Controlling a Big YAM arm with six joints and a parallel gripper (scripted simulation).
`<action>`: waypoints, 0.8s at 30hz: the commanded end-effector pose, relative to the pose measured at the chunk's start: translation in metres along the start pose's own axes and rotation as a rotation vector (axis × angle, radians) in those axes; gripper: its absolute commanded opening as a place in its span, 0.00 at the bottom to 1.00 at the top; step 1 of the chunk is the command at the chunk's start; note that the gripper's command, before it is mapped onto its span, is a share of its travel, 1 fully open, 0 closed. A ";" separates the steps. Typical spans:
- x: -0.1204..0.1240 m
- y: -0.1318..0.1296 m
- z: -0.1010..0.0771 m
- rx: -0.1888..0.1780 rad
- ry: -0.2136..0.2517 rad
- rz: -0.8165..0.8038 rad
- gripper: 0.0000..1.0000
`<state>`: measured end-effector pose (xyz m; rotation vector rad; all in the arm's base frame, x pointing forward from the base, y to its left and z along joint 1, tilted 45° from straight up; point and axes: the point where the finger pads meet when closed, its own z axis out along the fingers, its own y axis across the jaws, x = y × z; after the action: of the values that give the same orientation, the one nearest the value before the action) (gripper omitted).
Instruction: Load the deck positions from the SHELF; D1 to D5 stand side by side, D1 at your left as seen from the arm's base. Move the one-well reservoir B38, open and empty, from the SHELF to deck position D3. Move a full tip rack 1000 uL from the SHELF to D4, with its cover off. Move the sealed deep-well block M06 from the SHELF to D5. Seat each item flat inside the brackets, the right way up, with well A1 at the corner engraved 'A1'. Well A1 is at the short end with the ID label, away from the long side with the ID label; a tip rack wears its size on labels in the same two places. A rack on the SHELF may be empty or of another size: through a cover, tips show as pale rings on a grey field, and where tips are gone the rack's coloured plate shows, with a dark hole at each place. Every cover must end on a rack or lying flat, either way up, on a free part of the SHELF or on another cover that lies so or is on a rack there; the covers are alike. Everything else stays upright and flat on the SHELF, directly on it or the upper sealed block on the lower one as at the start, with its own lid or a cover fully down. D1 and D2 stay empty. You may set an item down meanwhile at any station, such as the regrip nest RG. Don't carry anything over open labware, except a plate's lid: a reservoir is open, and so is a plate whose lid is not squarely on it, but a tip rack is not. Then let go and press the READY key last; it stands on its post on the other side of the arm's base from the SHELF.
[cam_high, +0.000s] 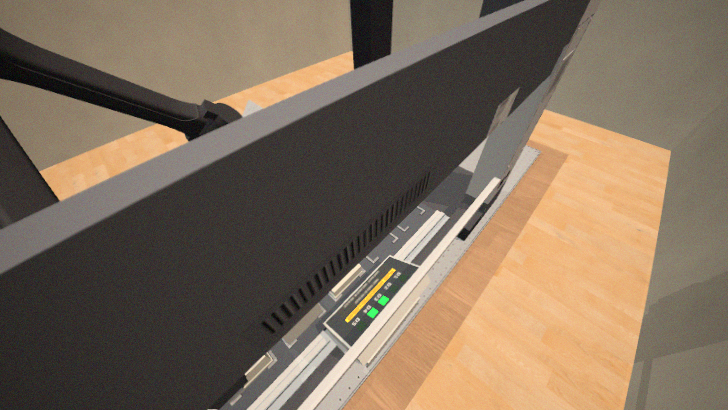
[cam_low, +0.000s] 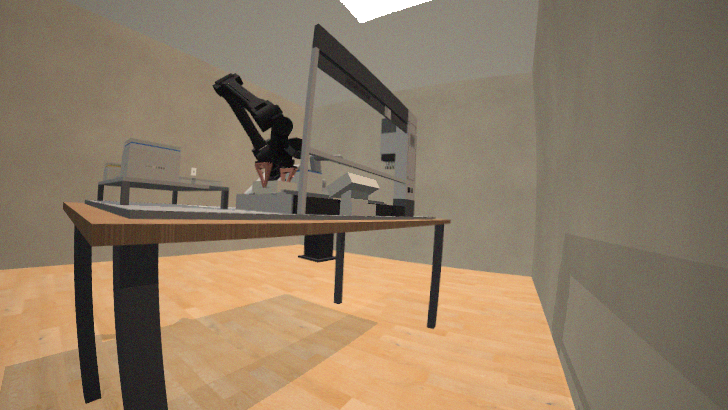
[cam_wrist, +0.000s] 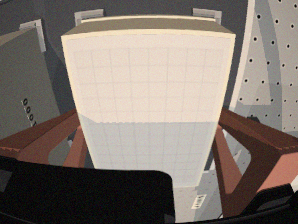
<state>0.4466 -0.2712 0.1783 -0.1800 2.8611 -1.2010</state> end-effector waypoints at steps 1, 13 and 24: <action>-0.009 -0.008 -0.010 0.013 -0.030 0.013 0.00; -0.009 -0.008 -0.010 0.013 -0.030 0.013 0.00; -0.009 -0.008 -0.010 0.013 -0.030 0.013 1.00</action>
<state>0.4467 -0.2711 0.1785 -0.1800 2.8606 -1.2010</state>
